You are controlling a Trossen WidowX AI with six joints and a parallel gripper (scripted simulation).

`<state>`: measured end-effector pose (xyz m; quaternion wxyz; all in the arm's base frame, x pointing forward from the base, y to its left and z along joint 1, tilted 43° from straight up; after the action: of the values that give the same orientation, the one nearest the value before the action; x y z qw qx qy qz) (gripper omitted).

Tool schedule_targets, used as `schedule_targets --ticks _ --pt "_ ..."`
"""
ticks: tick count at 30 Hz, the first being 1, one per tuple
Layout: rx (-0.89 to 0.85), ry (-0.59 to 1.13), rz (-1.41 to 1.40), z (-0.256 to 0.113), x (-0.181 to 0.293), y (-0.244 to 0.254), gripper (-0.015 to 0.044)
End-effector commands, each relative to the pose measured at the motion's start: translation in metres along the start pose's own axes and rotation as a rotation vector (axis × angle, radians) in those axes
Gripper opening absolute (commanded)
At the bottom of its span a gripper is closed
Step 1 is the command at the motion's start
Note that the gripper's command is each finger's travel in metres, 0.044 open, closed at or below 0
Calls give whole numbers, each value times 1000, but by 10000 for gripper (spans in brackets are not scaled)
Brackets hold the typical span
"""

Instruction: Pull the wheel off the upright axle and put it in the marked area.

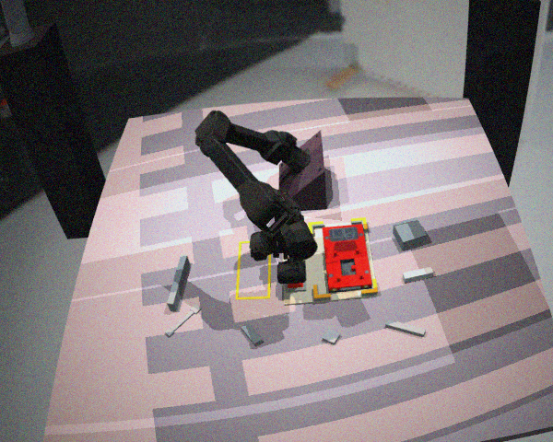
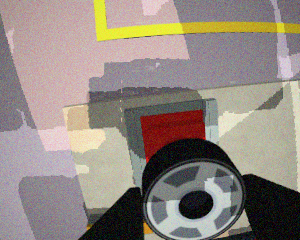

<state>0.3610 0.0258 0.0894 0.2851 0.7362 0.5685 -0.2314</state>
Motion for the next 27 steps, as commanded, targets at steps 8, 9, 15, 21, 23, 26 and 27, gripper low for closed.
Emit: schedule_targets --ticks 8,9,15,21,23,26,27 --pt "-9 7 6 -8 0 1 0" --pt "-9 7 6 -8 0 1 0" --pt "-9 7 6 -10 0 1 0" --pt "-9 7 5 -12 0 1 0" --pt "-9 6 5 -13 0 1 0" --pt "-9 6 5 -14 0 1 0" --pt "-9 6 5 -14 0 1 0"
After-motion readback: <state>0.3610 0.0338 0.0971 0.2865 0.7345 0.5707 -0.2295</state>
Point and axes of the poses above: the point midway between the two fingers, 35 mm back from their tips, its own z axis out along the fingers, its own y axis across the jaws, x = y × z, the point moved 8 cm from there along -z, back along the fingers, and after that the axes turned 12 degrees about z, right-handed, at the moved point
